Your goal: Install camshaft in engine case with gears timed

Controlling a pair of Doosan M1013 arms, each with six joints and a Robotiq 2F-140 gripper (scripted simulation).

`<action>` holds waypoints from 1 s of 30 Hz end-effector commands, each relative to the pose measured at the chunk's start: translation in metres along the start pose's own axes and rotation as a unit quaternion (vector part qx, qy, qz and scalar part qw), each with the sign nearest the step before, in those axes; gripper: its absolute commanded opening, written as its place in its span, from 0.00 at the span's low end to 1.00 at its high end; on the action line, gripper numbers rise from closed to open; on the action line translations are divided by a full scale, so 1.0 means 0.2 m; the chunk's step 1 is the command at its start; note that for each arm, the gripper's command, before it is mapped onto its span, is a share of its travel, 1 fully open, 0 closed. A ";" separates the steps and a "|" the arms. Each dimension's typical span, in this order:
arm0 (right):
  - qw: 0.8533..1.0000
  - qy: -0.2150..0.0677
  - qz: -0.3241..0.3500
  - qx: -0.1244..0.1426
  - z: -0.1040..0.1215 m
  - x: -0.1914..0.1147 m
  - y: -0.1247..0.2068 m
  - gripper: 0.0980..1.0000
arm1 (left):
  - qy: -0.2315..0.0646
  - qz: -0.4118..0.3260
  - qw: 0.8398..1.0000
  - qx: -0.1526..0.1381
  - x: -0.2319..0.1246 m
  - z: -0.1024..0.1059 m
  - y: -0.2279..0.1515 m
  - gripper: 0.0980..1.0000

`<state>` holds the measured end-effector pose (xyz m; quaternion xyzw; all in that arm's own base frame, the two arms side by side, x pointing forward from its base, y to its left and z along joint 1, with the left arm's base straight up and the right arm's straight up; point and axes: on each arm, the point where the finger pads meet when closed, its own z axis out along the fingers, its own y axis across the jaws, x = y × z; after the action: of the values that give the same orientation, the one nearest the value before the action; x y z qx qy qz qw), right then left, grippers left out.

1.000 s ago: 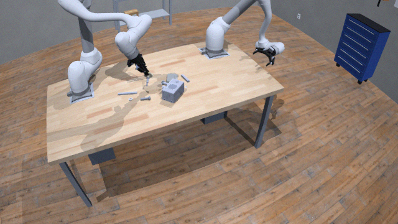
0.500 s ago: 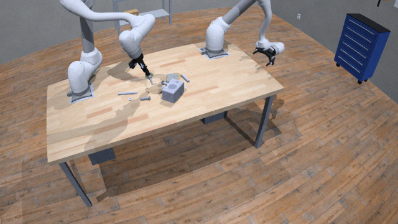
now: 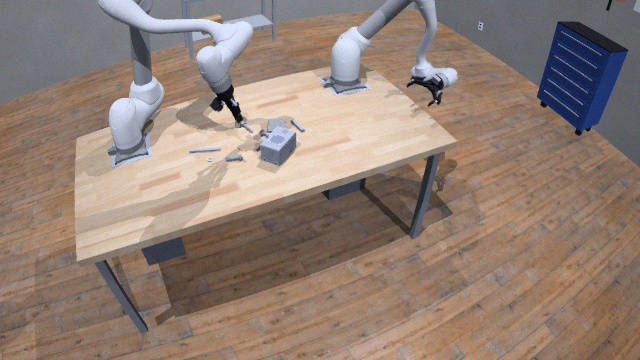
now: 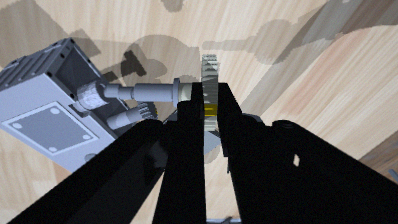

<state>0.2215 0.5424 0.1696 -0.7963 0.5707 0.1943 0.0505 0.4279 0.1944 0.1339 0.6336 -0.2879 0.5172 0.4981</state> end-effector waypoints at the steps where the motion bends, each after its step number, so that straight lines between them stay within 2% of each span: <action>1: 0.999 0.003 -0.032 0.000 -0.01 -0.01 -0.01 0.05 | 0.000 0.000 1.000 0.000 0.00 0.00 0.00 1.00; 17: 0.989 0.019 -0.144 0.001 -0.02 -0.01 -0.04 0.05 | 0.000 0.000 1.000 0.000 0.00 0.00 0.00 1.00; 30: 0.983 0.024 -0.181 0.001 -0.02 -0.01 -0.05 0.05 | 0.000 0.000 1.000 0.000 0.00 0.00 0.00 1.00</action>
<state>0.2307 0.5461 0.1727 -0.8883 0.4233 0.1633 0.0704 0.4279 0.1944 0.1339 0.6336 -0.2879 0.5172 0.4981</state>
